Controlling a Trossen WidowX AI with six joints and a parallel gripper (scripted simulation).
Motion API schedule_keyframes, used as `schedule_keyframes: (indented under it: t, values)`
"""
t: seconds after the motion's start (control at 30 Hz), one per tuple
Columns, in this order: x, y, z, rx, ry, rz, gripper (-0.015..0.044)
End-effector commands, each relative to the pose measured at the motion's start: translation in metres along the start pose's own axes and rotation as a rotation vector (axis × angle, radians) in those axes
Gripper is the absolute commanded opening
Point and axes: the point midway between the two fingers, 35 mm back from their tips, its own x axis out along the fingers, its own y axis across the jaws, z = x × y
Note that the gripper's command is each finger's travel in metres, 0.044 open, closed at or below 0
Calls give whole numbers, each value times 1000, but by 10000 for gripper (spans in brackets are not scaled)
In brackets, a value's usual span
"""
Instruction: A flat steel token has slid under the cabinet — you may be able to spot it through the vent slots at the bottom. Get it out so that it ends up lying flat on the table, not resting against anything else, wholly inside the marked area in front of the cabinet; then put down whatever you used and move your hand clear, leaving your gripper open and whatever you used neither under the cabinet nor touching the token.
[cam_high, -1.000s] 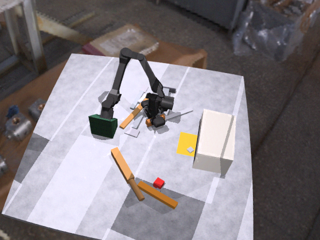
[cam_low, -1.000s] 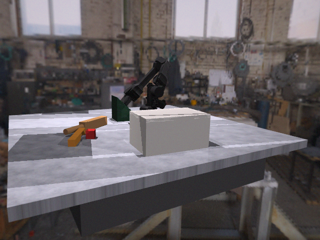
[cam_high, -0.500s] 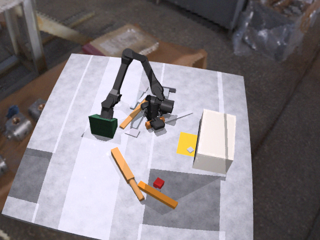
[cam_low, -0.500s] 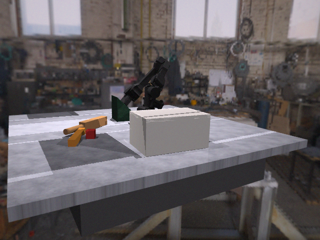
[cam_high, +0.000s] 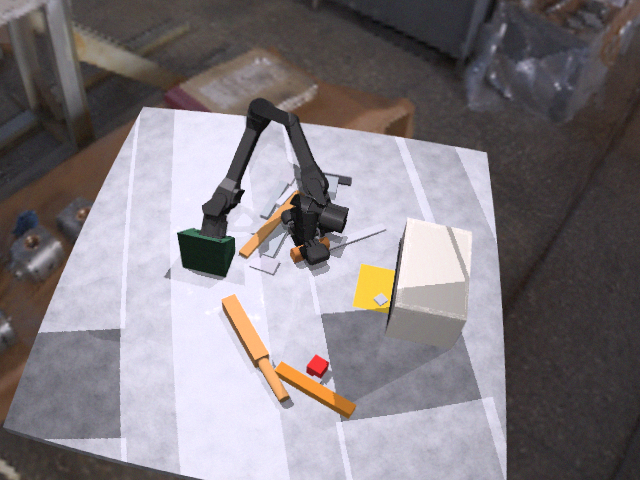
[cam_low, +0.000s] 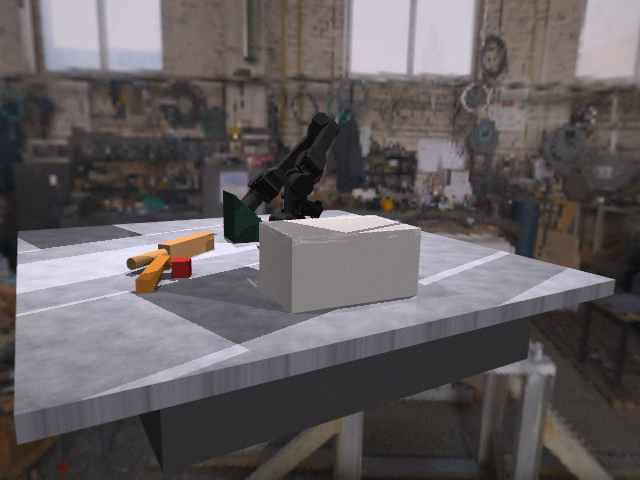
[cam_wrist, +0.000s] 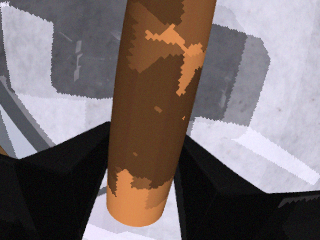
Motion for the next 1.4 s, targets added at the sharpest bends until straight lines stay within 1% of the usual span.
schedule_keyframes:
  t: [0.0,0.97,1.37]
  values:
    - [-3,-8,0,-7,-18,-9,0]
    - [-4,-34,-19,-7,-17,-11,0]
    - [-4,-38,-18,-7,-17,-11,0]
